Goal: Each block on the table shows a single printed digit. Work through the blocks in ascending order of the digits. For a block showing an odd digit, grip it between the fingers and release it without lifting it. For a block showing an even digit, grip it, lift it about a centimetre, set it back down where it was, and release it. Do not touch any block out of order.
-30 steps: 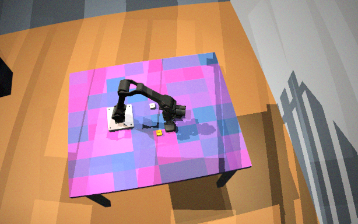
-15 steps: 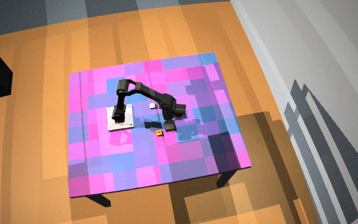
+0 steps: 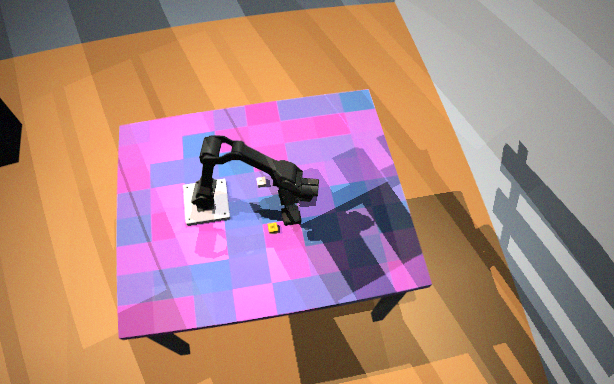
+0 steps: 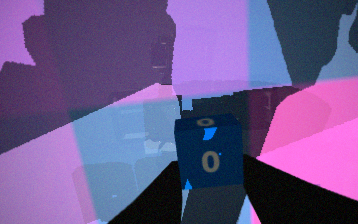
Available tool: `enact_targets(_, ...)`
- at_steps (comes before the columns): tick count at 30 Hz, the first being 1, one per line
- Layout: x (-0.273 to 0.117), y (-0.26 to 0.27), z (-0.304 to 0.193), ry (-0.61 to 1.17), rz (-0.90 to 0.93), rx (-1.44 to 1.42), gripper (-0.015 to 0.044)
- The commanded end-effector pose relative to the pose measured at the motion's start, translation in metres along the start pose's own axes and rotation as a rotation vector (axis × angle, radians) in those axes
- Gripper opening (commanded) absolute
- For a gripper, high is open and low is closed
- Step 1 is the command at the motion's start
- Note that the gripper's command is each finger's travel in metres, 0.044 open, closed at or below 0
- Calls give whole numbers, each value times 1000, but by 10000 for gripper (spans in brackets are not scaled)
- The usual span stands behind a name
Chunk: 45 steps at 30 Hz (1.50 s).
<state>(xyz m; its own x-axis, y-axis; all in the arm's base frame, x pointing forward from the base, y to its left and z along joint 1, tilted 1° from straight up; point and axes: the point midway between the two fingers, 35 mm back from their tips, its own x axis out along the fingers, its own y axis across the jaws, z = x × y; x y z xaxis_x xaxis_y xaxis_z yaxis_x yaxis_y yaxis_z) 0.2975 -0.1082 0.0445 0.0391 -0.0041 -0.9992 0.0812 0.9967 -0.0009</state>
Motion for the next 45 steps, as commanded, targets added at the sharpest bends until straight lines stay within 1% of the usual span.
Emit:
enact_targets(1, 6, 0, 0, 0, 3, 0, 120)
enact_targets(6, 13, 0, 0, 0, 3, 0, 120)
enact_targets(16, 13, 0, 0, 0, 3, 0, 120)
enact_targets(26, 13, 0, 0, 0, 3, 0, 383)
enact_targets(27, 13, 0, 0, 0, 3, 0, 400)
enact_targets(30, 10, 0, 0, 0, 3, 0, 400)
enact_targets(33, -20, 0, 0, 0, 3, 0, 400)
enact_targets(37, -23, 0, 0, 0, 3, 0, 400)
enact_targets(39, -32, 0, 1, 0, 3, 0, 348)
enact_targets(43, -85, -1, 2, 0, 3, 0, 242)
enact_targets(45, -102, 0, 0, 0, 3, 0, 190)
